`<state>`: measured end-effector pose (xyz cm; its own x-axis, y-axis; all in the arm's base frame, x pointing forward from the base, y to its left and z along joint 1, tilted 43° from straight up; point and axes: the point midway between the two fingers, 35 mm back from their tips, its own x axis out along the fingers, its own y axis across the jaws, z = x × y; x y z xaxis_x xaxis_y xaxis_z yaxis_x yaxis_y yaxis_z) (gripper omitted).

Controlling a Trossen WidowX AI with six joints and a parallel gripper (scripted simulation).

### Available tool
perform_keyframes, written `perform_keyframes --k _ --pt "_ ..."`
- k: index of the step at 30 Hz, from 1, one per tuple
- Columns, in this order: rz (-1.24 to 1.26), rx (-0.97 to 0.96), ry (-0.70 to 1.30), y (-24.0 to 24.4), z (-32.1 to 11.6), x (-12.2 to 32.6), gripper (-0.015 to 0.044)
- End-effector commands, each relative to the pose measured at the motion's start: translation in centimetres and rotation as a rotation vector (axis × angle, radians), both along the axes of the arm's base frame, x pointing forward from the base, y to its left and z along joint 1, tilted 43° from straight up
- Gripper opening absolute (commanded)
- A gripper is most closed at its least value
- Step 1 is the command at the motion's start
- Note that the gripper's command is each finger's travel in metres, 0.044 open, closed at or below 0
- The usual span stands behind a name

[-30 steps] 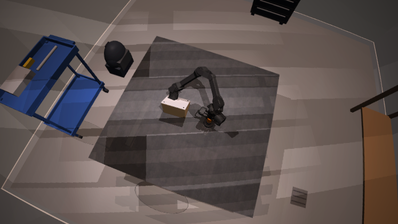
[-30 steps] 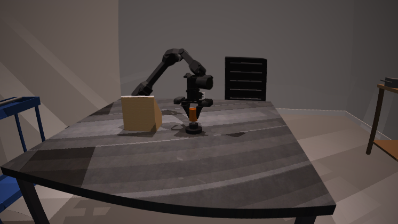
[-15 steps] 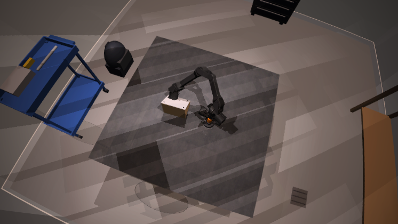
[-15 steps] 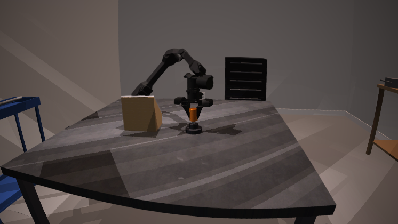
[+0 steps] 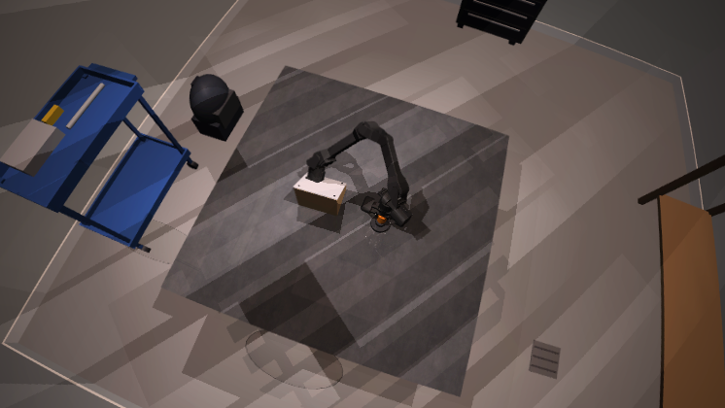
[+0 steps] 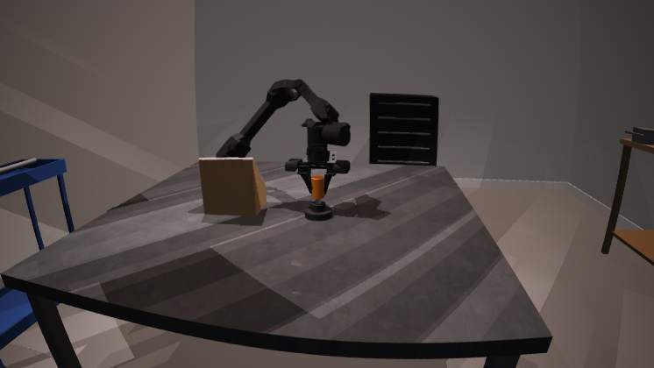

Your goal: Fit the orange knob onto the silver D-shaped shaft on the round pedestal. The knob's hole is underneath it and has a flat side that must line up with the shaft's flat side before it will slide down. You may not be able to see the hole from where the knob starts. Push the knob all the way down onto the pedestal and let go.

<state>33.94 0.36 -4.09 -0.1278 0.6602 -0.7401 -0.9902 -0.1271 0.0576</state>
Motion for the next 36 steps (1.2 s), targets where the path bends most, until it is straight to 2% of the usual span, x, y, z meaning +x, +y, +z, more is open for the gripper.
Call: perform_keyframes --k 1,36 --pt "0.048 0.006 -0.041 -0.02 -0.16 -0.1 0.0" --pt "0.048 0.006 -0.041 -0.02 -0.05 -0.07 0.0"
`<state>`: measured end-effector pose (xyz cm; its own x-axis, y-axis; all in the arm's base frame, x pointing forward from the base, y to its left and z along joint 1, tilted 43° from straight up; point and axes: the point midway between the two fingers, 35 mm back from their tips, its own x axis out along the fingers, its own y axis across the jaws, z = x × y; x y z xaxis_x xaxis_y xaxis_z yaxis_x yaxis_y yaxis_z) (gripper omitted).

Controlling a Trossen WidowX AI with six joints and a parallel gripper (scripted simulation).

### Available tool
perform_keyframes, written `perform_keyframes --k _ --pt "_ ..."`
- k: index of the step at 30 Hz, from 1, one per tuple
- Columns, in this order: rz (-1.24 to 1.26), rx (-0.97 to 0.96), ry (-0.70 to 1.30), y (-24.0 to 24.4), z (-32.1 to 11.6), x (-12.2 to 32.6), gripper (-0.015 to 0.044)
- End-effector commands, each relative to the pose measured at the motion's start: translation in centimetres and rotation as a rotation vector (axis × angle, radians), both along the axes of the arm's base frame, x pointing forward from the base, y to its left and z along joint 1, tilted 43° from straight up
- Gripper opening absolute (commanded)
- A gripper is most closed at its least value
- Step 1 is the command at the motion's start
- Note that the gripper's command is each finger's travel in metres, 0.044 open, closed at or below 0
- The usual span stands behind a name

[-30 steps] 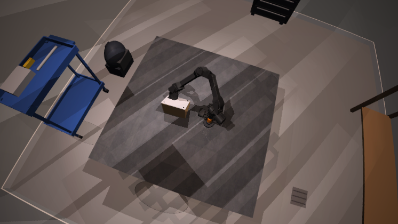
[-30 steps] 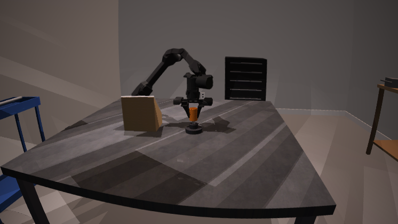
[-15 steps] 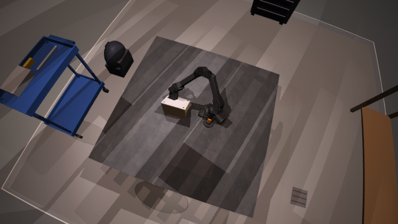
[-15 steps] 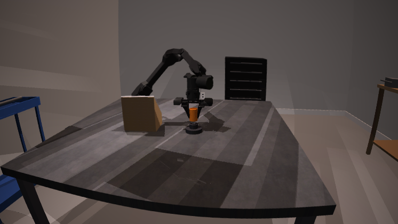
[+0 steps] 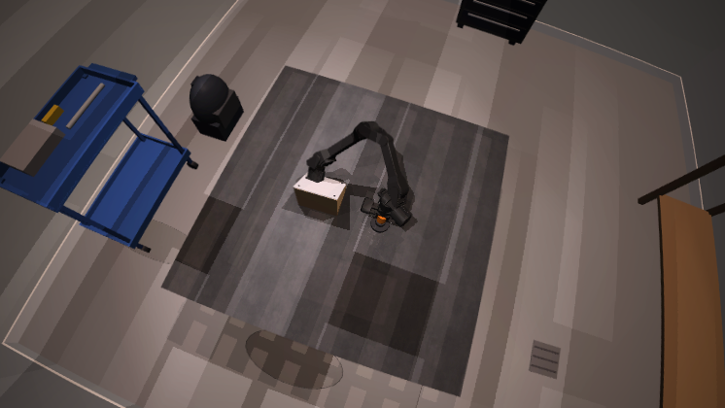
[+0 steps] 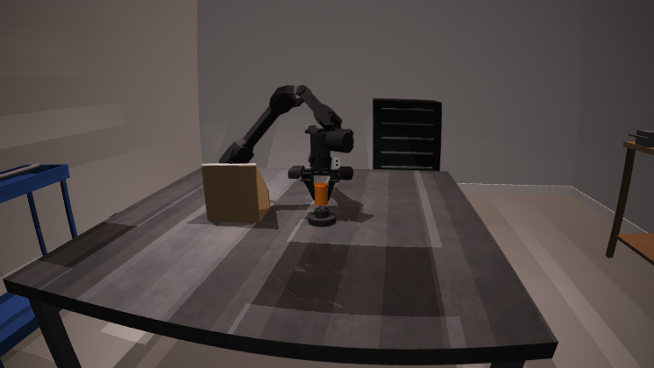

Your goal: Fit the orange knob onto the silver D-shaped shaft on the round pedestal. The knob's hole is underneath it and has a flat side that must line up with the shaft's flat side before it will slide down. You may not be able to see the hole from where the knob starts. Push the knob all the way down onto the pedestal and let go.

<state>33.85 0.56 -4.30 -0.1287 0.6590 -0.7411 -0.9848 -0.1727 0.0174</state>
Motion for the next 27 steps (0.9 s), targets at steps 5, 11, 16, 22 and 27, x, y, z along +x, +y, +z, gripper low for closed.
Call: perform_keyframes --k 5,11,16,22,27 --pt "0.042 0.007 -0.037 -0.28 0.25 0.07 0.0" --pt "0.157 0.027 -0.139 -0.19 0.12 0.05 0.0" --pt "0.157 0.027 -0.139 -0.05 0.0 -0.07 0.0" --pt "0.157 0.027 -0.139 0.07 -0.05 -0.06 0.0" --pt "0.157 0.027 -0.139 0.07 -0.04 -0.01 0.0"
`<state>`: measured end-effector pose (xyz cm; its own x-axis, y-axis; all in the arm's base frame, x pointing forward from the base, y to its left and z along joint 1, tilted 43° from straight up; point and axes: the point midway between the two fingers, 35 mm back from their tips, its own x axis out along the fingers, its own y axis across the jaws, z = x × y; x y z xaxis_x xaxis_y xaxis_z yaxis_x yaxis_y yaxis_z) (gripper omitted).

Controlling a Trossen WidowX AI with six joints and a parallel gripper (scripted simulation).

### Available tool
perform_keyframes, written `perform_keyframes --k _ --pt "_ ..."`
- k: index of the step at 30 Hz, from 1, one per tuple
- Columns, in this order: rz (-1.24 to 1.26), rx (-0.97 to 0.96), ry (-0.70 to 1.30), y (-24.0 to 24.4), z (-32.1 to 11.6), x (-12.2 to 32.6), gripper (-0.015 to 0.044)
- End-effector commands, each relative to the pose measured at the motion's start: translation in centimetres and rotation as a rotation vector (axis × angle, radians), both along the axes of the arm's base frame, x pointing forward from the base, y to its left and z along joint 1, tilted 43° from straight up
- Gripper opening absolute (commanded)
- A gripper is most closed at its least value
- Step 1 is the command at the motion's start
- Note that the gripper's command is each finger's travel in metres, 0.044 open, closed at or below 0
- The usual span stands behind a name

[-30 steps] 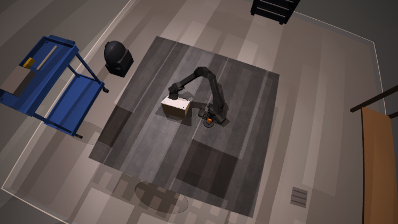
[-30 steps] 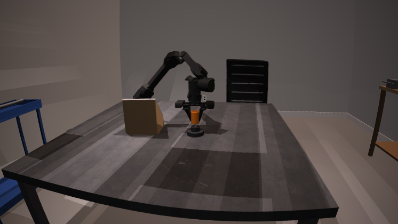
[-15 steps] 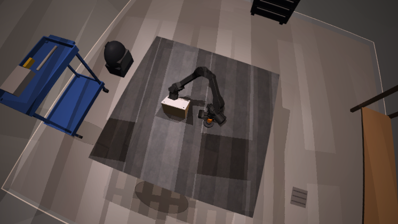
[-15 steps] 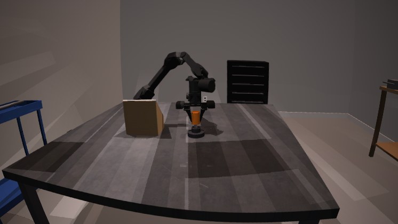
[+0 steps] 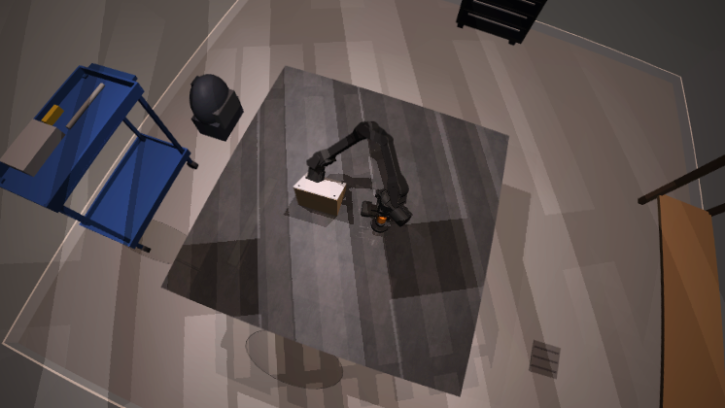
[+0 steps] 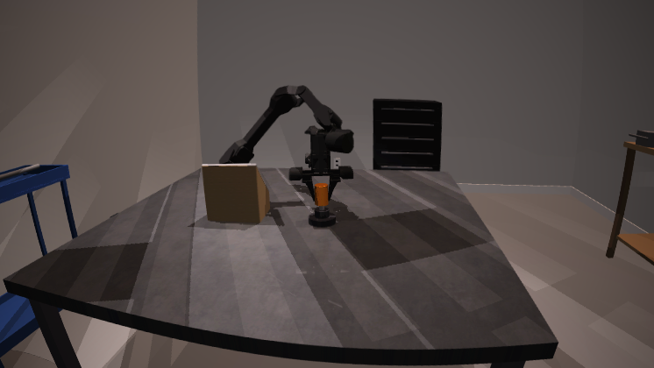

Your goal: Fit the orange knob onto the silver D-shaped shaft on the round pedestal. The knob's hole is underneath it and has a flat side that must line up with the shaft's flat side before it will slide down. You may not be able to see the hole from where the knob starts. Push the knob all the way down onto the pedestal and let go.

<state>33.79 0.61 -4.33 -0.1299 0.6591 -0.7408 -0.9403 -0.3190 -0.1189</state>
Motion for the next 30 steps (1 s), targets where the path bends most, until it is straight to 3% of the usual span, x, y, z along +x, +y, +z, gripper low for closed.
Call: perform_keyframes --k 1,30 --pt "0.004 0.0 -0.005 0.03 -0.02 0.05 0.0" --pt "0.004 0.0 -0.005 0.12 -0.11 0.03 0.0"
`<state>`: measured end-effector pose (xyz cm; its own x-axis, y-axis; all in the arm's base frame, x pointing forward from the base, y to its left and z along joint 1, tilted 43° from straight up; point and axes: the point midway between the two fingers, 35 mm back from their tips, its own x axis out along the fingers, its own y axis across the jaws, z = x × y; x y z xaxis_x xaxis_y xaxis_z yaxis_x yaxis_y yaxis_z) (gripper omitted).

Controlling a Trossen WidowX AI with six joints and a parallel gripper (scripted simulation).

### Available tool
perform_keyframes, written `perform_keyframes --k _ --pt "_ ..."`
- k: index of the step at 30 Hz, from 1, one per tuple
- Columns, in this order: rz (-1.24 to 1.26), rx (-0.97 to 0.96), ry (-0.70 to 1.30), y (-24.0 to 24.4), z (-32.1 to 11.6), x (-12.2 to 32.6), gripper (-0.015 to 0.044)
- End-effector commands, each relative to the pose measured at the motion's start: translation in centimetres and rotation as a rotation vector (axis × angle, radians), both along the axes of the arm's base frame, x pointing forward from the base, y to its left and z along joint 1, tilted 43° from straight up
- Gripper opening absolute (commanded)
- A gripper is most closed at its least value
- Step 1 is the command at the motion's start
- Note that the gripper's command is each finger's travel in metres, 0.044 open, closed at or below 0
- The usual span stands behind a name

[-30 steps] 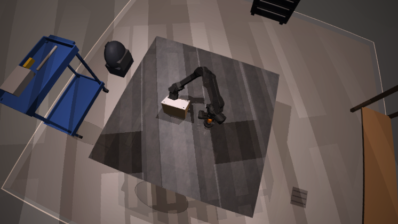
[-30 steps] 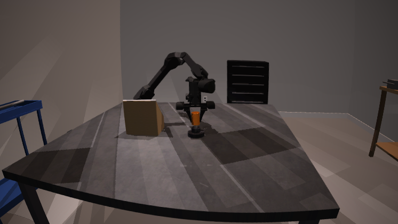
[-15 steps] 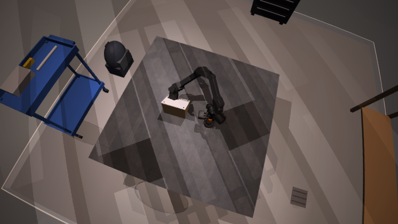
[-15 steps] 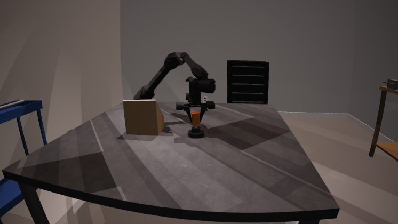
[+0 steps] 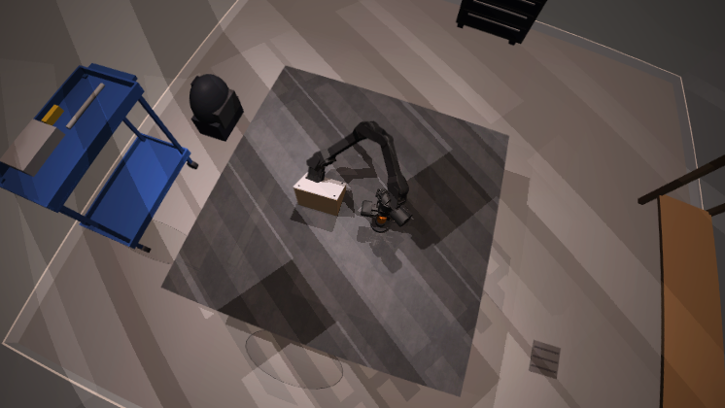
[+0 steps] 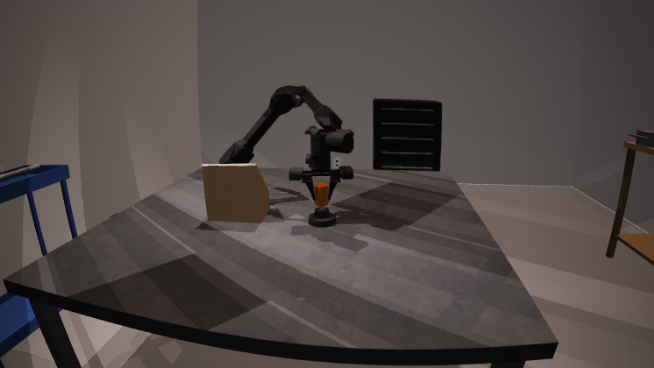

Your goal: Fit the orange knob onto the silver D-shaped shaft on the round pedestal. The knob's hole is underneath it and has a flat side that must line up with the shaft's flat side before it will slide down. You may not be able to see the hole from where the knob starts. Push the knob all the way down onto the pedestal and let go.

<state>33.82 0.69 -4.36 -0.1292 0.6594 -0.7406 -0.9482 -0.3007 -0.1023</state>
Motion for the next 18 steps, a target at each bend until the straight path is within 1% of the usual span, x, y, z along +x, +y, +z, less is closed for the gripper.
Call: perform_keyframes --k 1,14,18 --pt "0.03 0.004 -0.027 0.05 -0.09 0.0 0.0" --pt "0.024 0.003 -0.022 -0.58 0.39 0.17 0.0" --pt "0.062 0.01 -0.056 -0.6 0.23 0.26 0.0"
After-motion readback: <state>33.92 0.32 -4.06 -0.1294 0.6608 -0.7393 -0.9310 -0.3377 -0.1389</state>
